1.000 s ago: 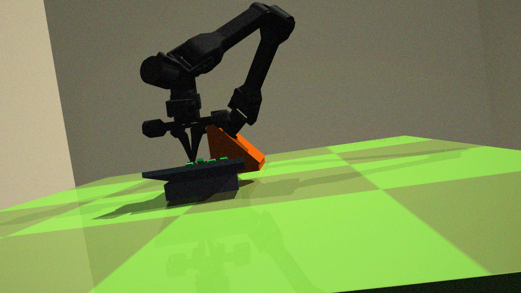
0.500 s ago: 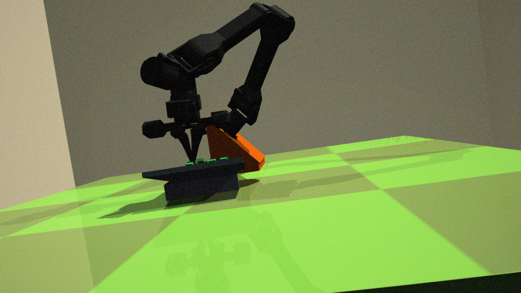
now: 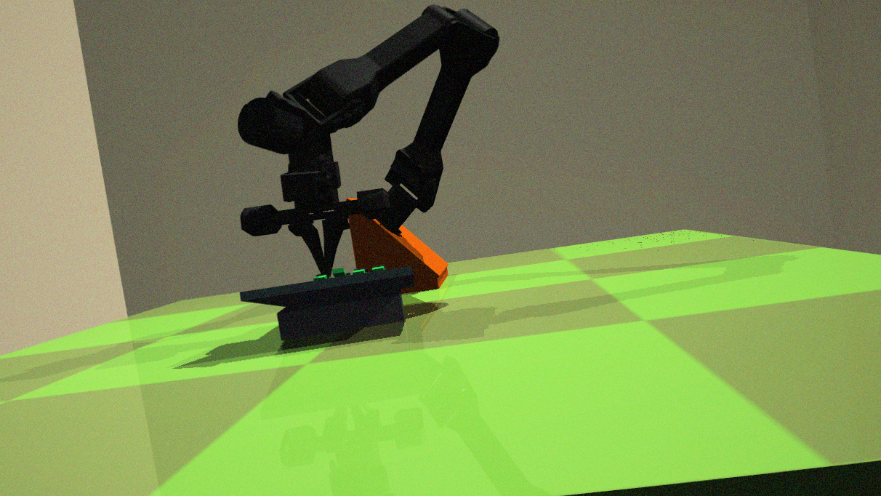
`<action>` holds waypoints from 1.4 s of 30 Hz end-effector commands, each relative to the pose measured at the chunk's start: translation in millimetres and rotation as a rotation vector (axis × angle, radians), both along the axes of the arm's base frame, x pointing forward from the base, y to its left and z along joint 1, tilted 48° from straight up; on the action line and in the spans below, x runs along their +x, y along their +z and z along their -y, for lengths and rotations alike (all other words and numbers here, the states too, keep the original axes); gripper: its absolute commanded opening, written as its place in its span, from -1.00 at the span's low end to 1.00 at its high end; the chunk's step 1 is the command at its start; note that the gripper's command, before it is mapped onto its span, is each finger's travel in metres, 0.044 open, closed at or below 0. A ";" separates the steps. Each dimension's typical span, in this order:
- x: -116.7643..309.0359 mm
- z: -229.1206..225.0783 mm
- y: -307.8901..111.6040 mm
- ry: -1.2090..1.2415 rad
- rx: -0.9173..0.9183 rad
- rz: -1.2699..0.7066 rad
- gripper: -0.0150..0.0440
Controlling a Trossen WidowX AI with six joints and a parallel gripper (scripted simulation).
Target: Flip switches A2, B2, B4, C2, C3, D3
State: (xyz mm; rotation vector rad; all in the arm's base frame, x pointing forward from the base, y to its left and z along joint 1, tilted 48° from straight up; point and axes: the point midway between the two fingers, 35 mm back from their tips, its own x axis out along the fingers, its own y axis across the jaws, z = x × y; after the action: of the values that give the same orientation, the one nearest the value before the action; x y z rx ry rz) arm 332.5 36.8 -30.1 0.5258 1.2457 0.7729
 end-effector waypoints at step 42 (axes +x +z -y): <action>-32.2 -7.0 46.7 0.036 -0.008 -0.036 -0.49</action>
State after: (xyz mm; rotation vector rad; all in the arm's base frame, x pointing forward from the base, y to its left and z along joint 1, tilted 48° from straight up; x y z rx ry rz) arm 300.6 41.3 19.6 0.5052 1.2934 0.7955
